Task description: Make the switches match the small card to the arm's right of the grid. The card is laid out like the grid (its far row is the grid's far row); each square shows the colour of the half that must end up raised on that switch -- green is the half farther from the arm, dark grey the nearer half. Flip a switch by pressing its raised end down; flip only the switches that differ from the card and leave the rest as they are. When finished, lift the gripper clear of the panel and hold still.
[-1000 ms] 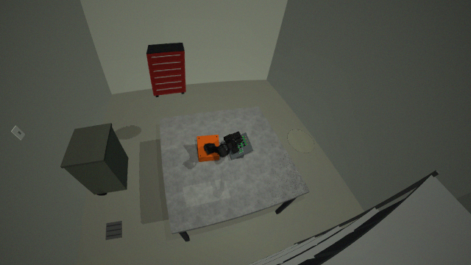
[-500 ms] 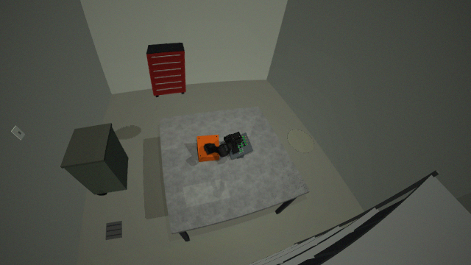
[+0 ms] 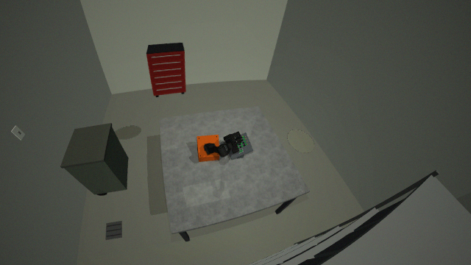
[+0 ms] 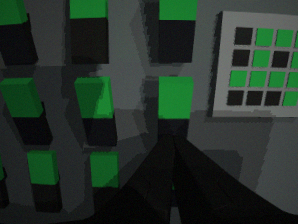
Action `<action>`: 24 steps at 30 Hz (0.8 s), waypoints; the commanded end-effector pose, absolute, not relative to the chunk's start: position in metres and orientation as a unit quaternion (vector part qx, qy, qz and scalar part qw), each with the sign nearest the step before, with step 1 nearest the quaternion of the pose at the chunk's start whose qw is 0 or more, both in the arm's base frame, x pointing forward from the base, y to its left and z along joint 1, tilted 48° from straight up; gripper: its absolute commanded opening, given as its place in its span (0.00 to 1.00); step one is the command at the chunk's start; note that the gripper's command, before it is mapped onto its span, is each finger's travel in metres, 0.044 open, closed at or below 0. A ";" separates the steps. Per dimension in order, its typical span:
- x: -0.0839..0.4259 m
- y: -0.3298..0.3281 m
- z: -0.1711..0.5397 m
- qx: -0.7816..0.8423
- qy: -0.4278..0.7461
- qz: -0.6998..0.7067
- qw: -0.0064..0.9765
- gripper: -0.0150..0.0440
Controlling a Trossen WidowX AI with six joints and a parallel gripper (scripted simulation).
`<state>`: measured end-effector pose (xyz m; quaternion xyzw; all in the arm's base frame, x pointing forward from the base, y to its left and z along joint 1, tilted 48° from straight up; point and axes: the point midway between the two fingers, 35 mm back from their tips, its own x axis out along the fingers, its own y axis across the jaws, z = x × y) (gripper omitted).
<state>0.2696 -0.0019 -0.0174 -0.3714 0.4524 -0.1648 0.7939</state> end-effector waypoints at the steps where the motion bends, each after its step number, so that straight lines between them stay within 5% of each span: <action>1: 0.264 0.013 -0.007 -0.367 0.454 -0.164 0.795 0.25; 24: 0.258 0.088 -0.003 -0.368 0.458 -0.167 0.792 0.25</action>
